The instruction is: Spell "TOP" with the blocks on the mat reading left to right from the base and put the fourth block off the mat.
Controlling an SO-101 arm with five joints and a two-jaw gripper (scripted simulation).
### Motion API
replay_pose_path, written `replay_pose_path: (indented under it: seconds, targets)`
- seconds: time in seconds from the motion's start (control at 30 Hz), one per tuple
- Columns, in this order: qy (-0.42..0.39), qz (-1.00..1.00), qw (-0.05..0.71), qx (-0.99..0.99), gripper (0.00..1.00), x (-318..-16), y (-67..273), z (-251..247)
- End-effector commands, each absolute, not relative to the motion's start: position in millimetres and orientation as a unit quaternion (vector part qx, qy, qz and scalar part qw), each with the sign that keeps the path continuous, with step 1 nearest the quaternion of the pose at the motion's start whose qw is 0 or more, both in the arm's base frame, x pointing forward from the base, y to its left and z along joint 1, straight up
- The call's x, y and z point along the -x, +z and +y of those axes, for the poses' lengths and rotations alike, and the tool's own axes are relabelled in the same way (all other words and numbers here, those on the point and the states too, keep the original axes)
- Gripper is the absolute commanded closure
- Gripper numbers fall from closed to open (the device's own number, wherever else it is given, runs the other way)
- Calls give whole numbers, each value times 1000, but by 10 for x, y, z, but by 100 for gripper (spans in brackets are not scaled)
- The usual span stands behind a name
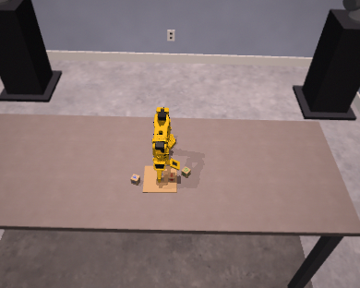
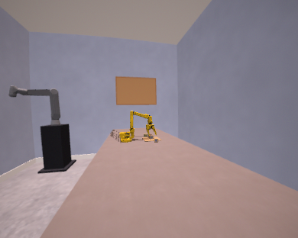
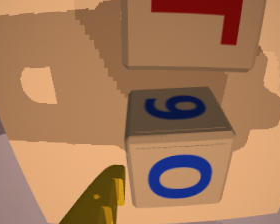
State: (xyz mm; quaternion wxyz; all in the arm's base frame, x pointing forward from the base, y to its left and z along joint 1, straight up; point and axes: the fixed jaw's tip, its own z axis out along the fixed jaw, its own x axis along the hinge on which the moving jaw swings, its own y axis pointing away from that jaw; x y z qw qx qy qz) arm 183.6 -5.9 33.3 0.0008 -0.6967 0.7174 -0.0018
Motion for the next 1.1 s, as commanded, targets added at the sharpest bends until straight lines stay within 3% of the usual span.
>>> replay_pose_path:
  seconds: [0.0, 0.43, 1.07]
  targets:
    - [-36, 717, 36, 695, 64, -1976, 630, -50]
    - [-36, 717, 36, 695, 64, -1919, 920, -49]
    - [-36, 717, 36, 695, 64, -1916, 931, -48]
